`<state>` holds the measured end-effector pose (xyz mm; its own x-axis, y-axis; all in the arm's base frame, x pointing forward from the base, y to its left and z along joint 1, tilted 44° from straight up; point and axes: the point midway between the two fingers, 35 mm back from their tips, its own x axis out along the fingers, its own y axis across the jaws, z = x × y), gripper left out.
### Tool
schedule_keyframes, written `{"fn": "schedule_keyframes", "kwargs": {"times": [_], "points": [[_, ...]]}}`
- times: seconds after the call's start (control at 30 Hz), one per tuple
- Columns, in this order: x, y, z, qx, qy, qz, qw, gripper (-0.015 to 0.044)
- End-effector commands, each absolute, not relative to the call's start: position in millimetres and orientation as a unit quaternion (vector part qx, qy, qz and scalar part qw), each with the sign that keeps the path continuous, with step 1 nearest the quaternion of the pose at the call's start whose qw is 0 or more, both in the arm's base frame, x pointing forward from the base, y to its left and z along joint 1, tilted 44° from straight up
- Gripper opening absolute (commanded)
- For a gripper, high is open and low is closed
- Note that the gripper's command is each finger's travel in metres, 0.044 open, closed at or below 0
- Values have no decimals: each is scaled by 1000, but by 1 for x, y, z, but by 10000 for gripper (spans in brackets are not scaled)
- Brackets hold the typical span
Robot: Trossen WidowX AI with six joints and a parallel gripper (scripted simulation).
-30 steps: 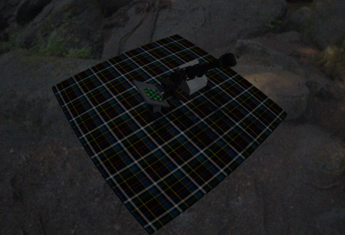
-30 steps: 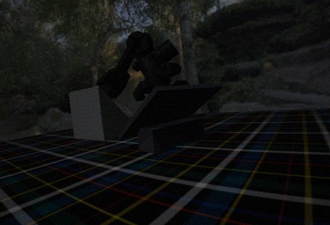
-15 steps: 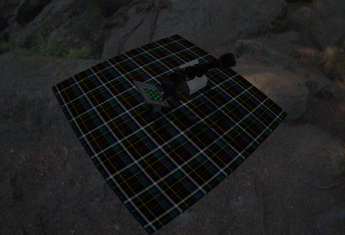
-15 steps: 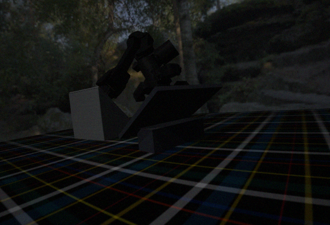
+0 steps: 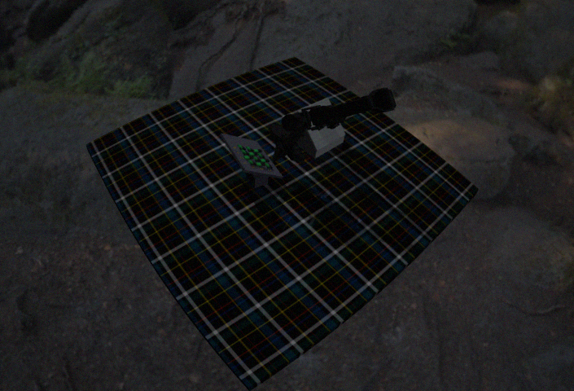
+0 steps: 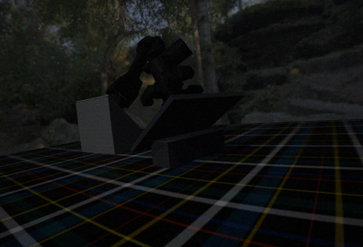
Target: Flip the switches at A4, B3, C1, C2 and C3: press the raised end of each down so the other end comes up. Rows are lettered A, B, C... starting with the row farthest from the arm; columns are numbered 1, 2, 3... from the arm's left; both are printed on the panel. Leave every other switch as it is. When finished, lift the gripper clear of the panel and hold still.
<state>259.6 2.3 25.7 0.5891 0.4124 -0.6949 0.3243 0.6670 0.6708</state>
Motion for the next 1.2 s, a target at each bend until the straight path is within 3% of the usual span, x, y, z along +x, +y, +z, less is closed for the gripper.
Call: {"fn": "schedule_keyframes", "kwargs": {"times": [0.0, 0.4, 1.17], "points": [[244, -14, 56, 404, 444, 34, 799, 0], [230, -36, 41, 405, 445, 34, 798, 0], [262, -12, 4, 406, 433, 30, 804, 0]]}}
